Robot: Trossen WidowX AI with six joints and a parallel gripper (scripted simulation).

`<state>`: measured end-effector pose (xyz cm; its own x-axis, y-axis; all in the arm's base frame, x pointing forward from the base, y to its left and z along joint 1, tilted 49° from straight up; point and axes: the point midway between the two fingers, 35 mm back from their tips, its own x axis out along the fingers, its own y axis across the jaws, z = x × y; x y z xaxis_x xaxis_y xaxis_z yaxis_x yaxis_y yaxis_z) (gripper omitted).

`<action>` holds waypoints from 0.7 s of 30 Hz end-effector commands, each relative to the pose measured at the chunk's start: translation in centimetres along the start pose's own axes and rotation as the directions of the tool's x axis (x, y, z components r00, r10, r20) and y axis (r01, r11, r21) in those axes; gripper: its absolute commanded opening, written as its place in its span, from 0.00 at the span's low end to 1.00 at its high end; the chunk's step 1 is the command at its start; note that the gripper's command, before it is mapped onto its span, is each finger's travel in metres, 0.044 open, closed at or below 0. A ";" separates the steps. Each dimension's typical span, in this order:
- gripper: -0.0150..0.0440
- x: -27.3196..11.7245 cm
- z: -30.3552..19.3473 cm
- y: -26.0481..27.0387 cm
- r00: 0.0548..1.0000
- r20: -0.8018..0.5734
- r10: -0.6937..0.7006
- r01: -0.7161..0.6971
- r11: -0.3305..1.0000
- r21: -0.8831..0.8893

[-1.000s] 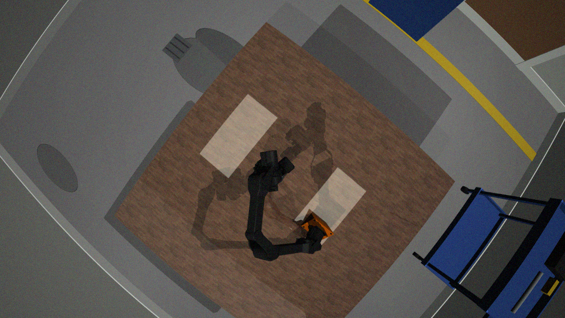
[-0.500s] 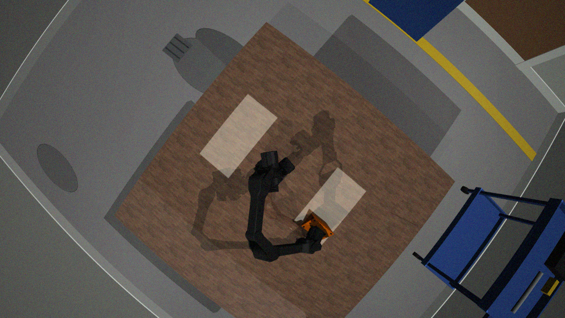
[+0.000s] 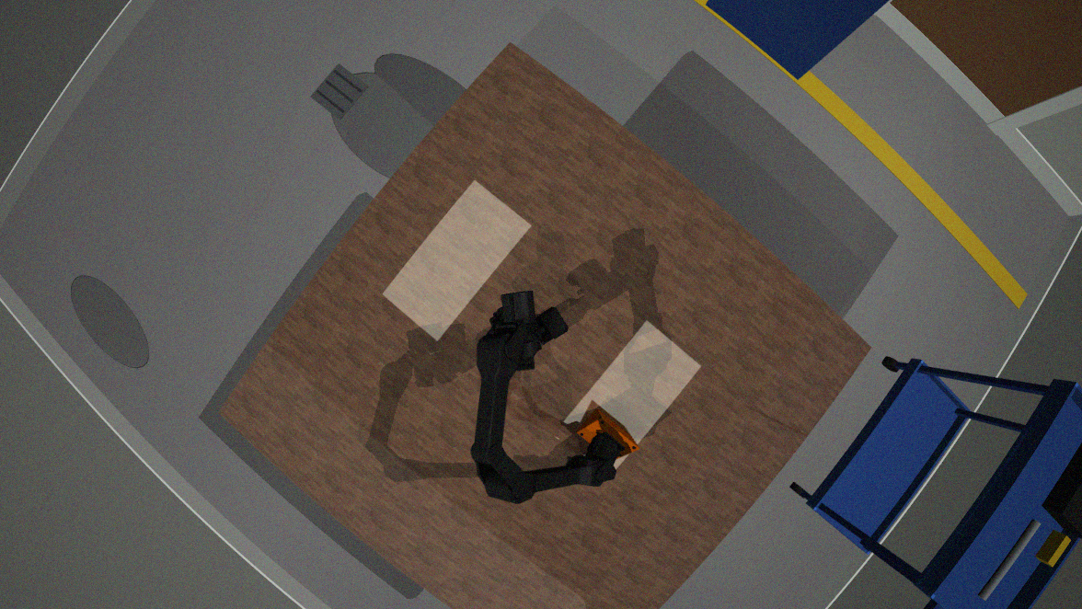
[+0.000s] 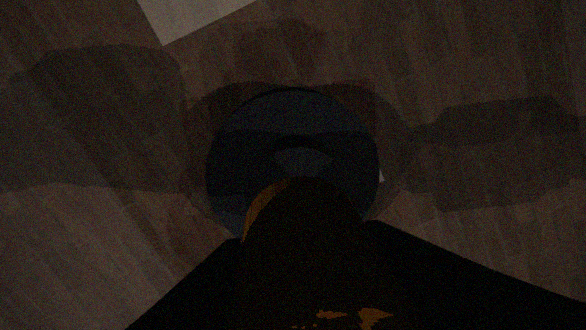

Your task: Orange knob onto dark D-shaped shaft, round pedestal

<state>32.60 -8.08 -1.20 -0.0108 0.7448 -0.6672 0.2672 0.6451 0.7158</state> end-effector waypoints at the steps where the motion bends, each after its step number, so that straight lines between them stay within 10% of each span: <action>1: 0.25 0.1 0.1 -0.1 1.000 -0.001 -0.003 0.003 0.997 0.071; 21: 0.25 -0.1 0.7 -0.1 1.000 0.000 -0.003 0.003 0.997 0.071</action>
<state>33.10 -8.21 -1.42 -0.0152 0.7457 -0.6661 0.3339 0.6317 0.6996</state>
